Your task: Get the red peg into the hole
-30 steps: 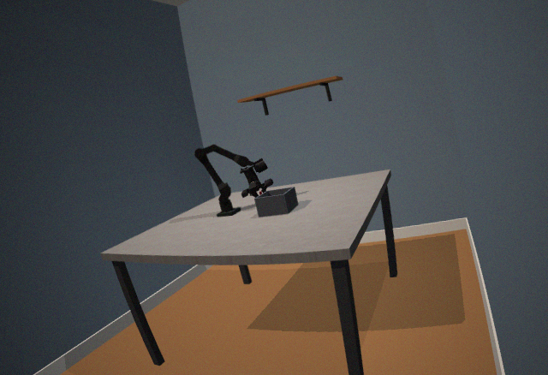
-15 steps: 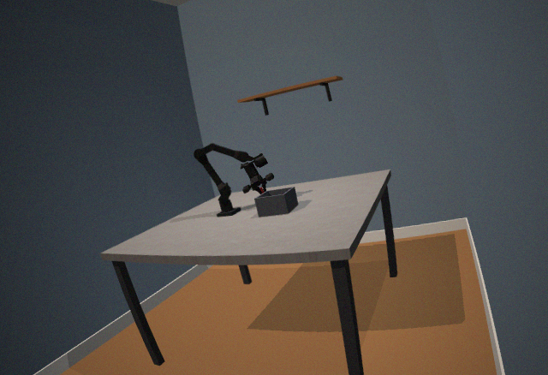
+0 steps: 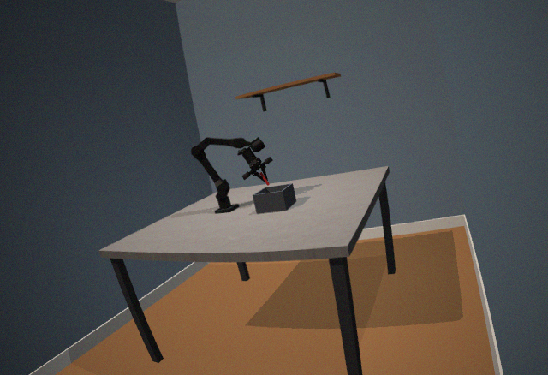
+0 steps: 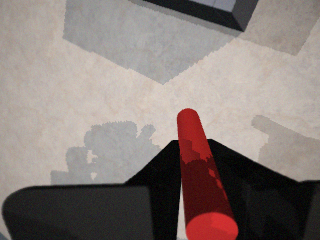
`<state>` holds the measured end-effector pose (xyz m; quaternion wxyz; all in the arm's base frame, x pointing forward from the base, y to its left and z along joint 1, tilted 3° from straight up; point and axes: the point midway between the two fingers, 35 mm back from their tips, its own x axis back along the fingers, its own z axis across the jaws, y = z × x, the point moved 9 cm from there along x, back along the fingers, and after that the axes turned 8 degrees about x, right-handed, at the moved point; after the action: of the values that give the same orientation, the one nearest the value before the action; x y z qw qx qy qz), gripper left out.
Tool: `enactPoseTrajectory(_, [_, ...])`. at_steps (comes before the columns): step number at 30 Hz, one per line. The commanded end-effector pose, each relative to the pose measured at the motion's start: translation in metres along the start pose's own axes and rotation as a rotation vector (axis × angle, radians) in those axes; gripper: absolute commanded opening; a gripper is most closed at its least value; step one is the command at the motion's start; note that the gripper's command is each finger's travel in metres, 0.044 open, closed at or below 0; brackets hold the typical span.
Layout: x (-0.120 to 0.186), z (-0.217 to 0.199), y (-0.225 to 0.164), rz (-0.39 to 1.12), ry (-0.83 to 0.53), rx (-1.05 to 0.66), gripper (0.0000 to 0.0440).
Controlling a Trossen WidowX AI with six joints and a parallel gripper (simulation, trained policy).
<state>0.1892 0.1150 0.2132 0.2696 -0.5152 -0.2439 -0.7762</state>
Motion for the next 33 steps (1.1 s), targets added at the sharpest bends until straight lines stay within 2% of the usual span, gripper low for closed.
enactPoseTrajectory(1, [0.006,0.006,0.016,-0.042,0.002,0.001,0.0000])
enactPoseTrajectory(17, [0.004,0.011,0.077,-0.147,-0.027,-0.057,0.0000])
enactPoseTrajectory(33, [-0.017,0.008,0.122,-0.164,-0.060,-0.115,0.0009])
